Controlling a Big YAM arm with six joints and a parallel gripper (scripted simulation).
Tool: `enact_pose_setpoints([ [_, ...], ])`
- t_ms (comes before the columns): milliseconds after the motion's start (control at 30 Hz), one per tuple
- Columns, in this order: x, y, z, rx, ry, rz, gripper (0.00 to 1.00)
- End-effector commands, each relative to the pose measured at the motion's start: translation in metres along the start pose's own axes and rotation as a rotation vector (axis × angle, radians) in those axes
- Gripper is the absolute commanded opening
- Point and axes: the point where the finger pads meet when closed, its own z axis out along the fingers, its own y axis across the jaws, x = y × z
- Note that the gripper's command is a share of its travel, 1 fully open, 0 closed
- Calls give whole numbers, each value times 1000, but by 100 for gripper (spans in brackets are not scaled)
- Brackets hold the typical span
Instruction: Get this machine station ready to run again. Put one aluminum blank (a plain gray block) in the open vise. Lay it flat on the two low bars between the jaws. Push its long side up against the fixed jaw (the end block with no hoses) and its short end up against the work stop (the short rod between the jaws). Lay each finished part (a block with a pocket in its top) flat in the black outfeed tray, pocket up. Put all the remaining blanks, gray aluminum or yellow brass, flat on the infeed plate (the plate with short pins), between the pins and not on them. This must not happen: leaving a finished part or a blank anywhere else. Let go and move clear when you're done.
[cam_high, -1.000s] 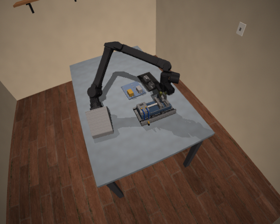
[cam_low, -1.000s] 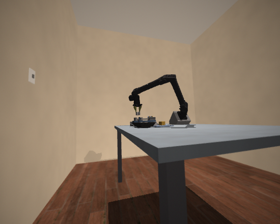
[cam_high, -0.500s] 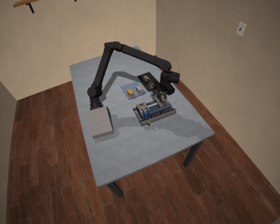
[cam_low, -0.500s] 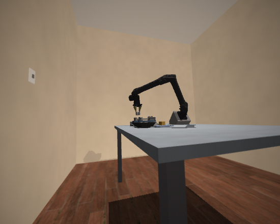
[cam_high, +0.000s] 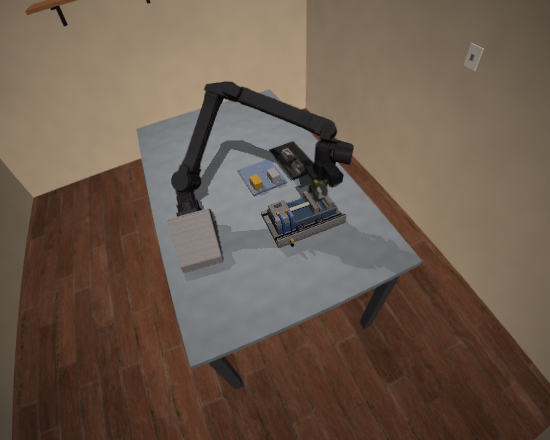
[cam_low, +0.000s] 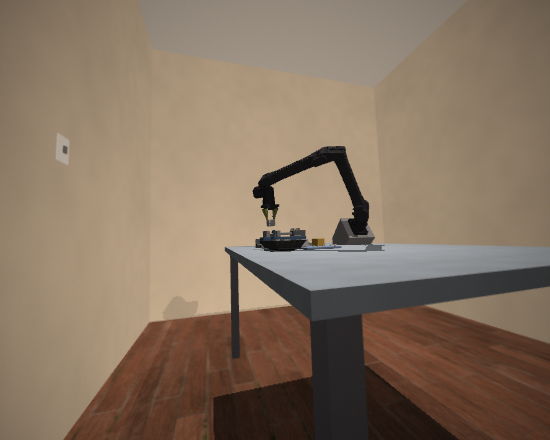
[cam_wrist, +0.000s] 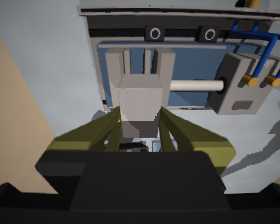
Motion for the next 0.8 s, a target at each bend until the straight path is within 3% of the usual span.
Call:
enact_pose_setpoints([
  [0,-9,16,-30,-54,-32,-21,0],
  [767,-10,18,-23,-57,-35,-19,0],
])
